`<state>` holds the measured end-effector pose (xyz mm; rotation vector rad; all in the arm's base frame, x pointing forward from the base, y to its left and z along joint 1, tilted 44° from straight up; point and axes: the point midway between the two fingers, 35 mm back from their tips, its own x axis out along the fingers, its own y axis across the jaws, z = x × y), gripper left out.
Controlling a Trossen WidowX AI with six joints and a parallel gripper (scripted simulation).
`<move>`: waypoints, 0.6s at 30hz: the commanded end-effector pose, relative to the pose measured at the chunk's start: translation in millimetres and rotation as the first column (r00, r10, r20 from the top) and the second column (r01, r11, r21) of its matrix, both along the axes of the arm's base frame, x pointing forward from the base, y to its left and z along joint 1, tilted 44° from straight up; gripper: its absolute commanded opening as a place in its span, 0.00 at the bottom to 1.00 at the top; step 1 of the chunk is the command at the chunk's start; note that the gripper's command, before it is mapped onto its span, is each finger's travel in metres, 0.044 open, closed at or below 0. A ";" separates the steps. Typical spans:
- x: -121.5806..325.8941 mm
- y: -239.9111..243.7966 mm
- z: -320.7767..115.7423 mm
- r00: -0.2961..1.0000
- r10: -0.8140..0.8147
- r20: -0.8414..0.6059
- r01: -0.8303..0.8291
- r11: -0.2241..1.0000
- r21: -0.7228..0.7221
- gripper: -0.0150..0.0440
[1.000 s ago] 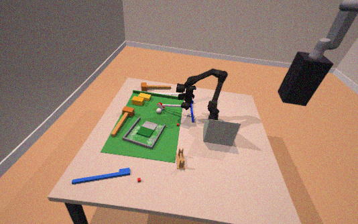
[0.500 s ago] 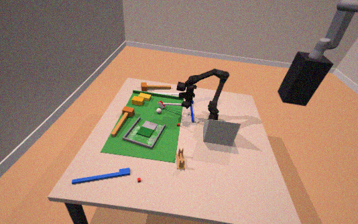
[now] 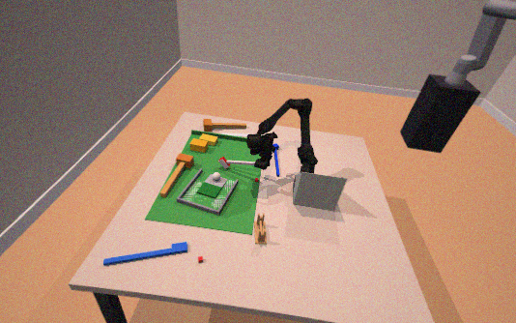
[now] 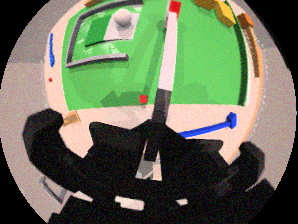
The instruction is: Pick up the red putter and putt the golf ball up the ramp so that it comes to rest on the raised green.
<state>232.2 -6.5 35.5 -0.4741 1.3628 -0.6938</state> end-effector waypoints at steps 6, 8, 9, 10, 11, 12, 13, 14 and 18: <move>1.0 29.2 25.2 1.000 0.001 0.010 -0.001 1.000 0.005 0.25; -0.5 37.0 33.7 1.000 0.001 0.009 -0.001 1.000 0.005 0.25; -1.3 40.1 37.3 1.000 0.001 0.009 -0.001 1.000 0.004 0.25; -1.8 42.0 39.5 1.000 0.000 0.009 -0.001 1.000 0.004 0.25; -1.9 42.6 40.2 1.000 0.000 0.009 0.000 1.000 0.003 0.25; -1.9 42.6 40.2 1.000 0.000 0.009 0.000 1.000 0.003 0.25; -1.9 38.1 34.8 1.000 0.003 0.003 -0.003 1.000 0.002 0.25; -1.9 38.1 34.8 1.000 0.003 0.003 -0.003 1.000 0.002 0.25; -1.9 38.1 34.8 1.000 0.003 0.003 -0.003 1.000 0.002 0.25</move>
